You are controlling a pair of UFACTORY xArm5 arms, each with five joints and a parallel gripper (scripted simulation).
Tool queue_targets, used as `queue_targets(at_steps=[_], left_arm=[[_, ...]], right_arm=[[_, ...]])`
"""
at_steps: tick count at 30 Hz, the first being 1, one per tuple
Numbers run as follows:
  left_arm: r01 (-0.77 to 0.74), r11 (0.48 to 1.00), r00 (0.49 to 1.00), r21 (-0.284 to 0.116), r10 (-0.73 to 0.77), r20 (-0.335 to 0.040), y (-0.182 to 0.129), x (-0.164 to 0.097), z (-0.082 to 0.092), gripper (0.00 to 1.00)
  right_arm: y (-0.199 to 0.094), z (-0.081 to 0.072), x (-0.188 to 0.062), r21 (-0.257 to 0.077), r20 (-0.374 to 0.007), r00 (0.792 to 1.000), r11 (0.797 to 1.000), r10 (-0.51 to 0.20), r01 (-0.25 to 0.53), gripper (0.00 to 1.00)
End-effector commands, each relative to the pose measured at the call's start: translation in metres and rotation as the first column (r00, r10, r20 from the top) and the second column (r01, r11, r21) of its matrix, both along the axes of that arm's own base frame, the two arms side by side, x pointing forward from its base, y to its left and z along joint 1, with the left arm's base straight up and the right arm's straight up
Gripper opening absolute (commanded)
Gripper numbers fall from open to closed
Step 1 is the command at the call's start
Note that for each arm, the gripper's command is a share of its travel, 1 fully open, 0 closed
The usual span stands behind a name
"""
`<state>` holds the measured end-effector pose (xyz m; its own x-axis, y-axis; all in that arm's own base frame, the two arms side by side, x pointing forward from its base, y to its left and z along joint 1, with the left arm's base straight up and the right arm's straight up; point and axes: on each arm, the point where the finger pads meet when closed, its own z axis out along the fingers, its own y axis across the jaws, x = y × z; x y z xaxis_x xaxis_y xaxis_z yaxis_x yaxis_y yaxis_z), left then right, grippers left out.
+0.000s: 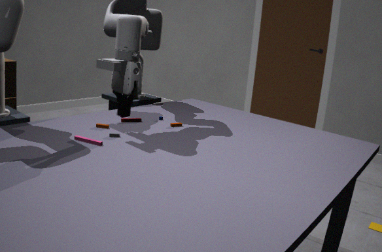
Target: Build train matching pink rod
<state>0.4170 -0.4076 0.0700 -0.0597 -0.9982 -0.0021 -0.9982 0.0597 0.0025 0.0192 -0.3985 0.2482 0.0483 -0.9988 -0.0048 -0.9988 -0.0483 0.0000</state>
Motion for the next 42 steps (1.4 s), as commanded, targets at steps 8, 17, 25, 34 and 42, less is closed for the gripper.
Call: queue_targets(at_steps=[8,17,25,34,42], left_arm=[[0.0,1.0,1.0,-0.006,0.0,0.006,-0.003,0.003,-0.029,0.06],[0.0,1.0,1.0,-0.006,0.0,0.006,-0.003,0.003,-0.031,0.06],[0.0,1.0,1.0,-0.006,0.0,0.006,-0.003,0.003,-0.031,0.06],[0.0,1.0,1.0,-0.006,0.0,0.006,-0.003,0.003,-0.031,0.06],[0.0,1.0,1.0,-0.006,0.0,0.006,-0.003,0.003,-0.031,0.06]], right_arm=[[-0.001,0.002,0.0,-0.005,0.0,1.0,1.0,0.0,0.0,1.0],[-0.001,0.002,0.0,-0.005,0.0,1.0,1.0,0.0,0.0,1.0],[-0.001,0.002,0.0,-0.005,0.0,1.0,1.0,0.0,0.0,1.0],[-0.001,0.002,0.0,-0.005,0.0,1.0,1.0,0.0,0.0,1.0],[-0.001,0.002,0.0,-0.005,0.0,1.0,1.0,0.0,0.0,1.0]])
